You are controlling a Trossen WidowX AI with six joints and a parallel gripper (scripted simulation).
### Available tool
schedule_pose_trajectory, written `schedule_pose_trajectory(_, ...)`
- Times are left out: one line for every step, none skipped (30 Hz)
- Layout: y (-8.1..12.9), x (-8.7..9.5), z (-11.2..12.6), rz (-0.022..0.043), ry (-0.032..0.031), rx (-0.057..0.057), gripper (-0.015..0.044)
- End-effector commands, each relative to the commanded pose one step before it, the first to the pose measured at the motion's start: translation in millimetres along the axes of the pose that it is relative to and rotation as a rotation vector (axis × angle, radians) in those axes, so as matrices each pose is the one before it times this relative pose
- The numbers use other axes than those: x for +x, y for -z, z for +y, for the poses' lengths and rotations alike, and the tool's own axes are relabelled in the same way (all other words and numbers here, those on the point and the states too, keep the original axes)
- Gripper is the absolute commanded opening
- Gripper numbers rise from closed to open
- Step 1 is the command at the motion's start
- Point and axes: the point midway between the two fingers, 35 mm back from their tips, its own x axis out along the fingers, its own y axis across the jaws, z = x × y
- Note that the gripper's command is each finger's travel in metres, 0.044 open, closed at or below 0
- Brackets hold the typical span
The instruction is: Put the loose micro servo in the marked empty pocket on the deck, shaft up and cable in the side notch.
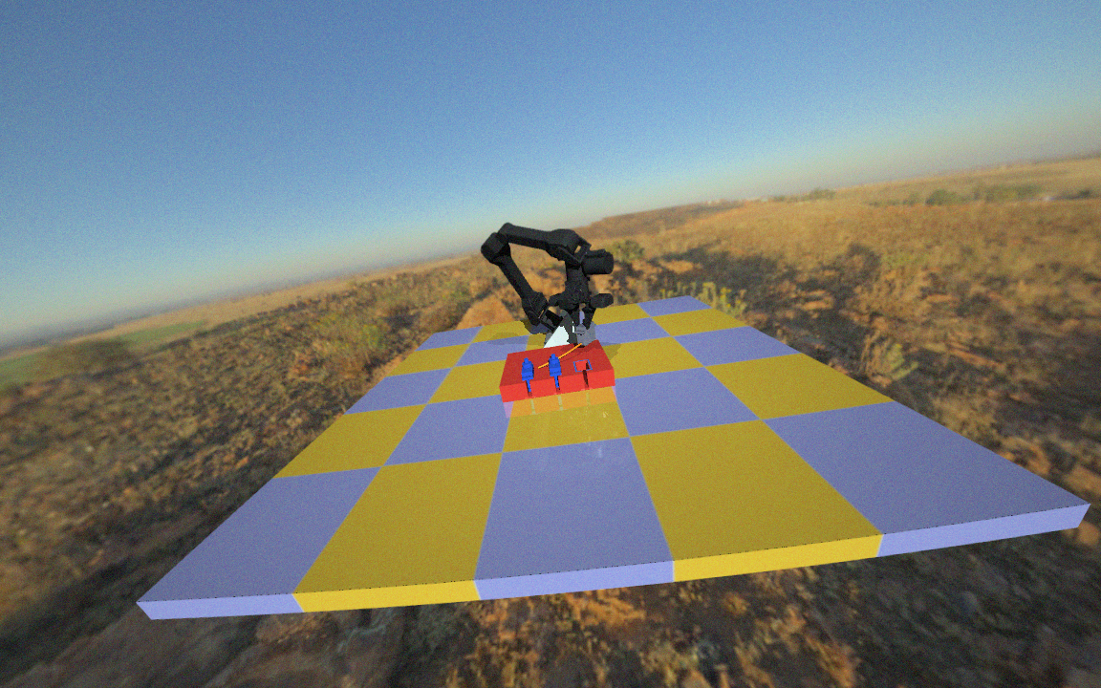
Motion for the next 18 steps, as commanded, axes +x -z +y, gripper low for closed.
schedule_pose_trajectory(-5.88, -2.62, -3.25, 0.00288, -0.00961, 0.0083, 0.0000)
schedule_pose_trajectory(-2.61, -0.01, -3.05, -0.00009, 0.00019, -0.0001, 0.0000)
schedule_pose_trajectory(-3.04, 0.03, -3.65, -0.00013, 0.00027, -0.0001, 0.0000)
schedule_pose_trajectory(-2.70, 0.07, -3.34, -0.00014, 0.00029, 0.0000, 0.0000)
schedule_pose_trajectory(-1.63, 0.06, -2.06, -0.00009, 0.00019, 0.0000, 0.0000)
schedule_pose_trajectory(-0.54, 0.02, -0.69, -0.00003, 0.00007, 0.0000, 0.0000)
schedule_pose_trajectory(0.00, 0.00, 0.00, 0.00000, 0.00000, 0.0000, 0.0000)
schedule_pose_trajectory(0.00, 0.00, 0.00, 0.00000, 0.00000, -0.0054, 0.0000)
schedule_pose_trajectory(0.00, 0.00, 0.00, 0.00000, 0.00000, -0.0109, 0.0000)
schedule_pose_trajectory(0.00, 0.00, 0.00, 0.00000, 0.00000, -0.0166, 0.0000)
schedule_pose_trajectory(0.00, 0.00, 0.00, 0.00000, 0.00000, -0.0212, 0.0000)
schedule_pose_trajectory(0.00, 0.00, 0.00, 0.00000, 0.00000, -0.0259, 0.0000)
schedule_pose_trajectory(0.01, 0.00, 0.00, 0.00001, -0.00001, -0.0304, 0.0000)
schedule_pose_trajectory(0.00, 0.00, 0.00, 0.00000, 0.00000, -0.0331, 0.0000)
schedule_pose_trajectory(0.00, 0.00, 0.00, 0.00000, 0.00000, -0.0338, 0.0000)
schedule_pose_trajectory(0.00, 0.00, 0.00, 0.00000, 0.00000, -0.0339, 0.0000)
schedule_pose_trajectory(0.00, 0.00, 0.00, 0.00000, 0.00000, -0.0339, 0.0000)
schedule_pose_trajectory(0.00, 0.00, 0.00, 0.00000, 0.00000, -0.0339, 0.0000)
